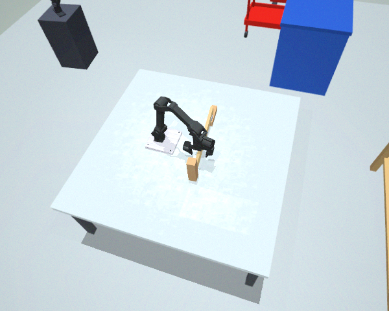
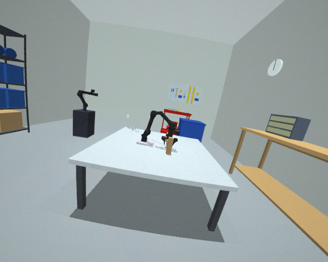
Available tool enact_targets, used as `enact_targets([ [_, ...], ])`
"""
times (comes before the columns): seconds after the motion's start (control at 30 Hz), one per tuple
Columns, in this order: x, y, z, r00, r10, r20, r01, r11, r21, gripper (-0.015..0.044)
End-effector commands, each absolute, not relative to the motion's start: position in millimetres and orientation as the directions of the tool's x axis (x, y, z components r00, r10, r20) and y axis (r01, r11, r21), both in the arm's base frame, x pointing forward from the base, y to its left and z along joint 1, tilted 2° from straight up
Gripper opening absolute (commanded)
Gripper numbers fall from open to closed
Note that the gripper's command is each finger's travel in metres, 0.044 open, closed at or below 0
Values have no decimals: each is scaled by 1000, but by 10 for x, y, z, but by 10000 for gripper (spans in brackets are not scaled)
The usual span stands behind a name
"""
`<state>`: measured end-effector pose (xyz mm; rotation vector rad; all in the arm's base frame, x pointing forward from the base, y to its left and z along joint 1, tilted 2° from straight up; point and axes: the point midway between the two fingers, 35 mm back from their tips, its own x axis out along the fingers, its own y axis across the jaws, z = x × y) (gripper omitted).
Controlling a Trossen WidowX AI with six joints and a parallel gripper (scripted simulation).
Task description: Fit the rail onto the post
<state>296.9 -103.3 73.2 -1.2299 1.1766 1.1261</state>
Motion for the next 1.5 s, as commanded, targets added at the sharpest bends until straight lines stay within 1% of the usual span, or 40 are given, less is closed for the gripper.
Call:
enact_targets([
  [0.0, 2965, -1036, 643, 69, -15, -998, -997, 34, -69, 440],
  [0.33, 2961, -1033, 510, 69, -15, -998, -997, 34, -69, 440],
  [0.83, 2961, -1033, 510, 69, -15, -998, -997, 34, -69, 46],
  [1.07, 2961, -1033, 510, 69, -15, -998, -997, 34, -69, 0],
  [1.47, 2961, -1033, 510, 69, -15, -998, -997, 34, -69, 0],
])
